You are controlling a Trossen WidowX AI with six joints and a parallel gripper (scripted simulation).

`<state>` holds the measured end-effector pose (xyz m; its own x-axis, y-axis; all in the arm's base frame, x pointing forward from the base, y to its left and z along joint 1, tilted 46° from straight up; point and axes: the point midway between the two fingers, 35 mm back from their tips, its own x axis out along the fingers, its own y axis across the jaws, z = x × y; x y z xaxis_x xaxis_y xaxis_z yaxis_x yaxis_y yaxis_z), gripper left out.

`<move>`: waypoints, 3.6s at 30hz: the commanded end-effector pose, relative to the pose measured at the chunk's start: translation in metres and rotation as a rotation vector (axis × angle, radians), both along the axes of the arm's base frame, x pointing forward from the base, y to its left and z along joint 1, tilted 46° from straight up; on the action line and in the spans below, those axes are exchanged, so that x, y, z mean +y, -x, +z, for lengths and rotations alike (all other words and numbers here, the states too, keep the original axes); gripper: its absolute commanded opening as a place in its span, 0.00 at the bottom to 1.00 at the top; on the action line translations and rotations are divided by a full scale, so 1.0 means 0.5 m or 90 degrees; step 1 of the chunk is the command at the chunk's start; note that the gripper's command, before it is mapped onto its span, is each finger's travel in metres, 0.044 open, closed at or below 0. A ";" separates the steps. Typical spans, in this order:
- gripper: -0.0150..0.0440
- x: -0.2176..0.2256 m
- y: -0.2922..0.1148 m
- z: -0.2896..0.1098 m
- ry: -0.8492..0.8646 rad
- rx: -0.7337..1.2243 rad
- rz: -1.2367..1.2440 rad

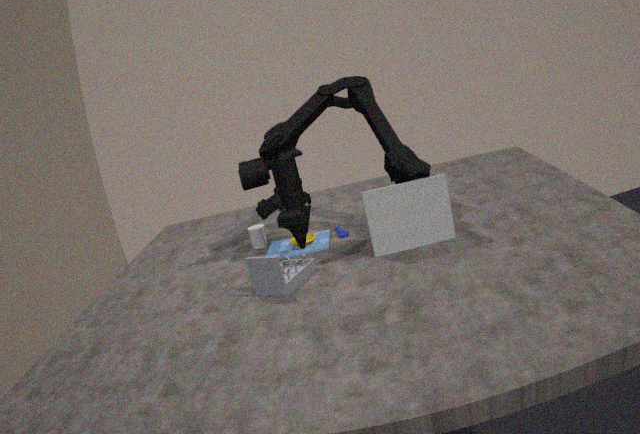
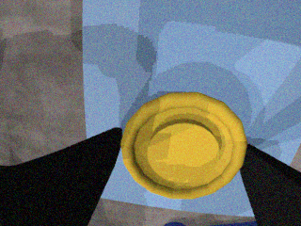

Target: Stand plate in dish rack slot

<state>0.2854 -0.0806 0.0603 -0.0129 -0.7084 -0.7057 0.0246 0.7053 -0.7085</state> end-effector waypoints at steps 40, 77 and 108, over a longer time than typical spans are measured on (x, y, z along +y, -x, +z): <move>0.25 0.225 -0.033 0.210 -0.029 -0.034 0.074; 0.25 0.384 0.033 0.040 -0.075 -0.110 -0.178; 0.25 0.304 0.043 -0.082 -0.435 0.171 0.013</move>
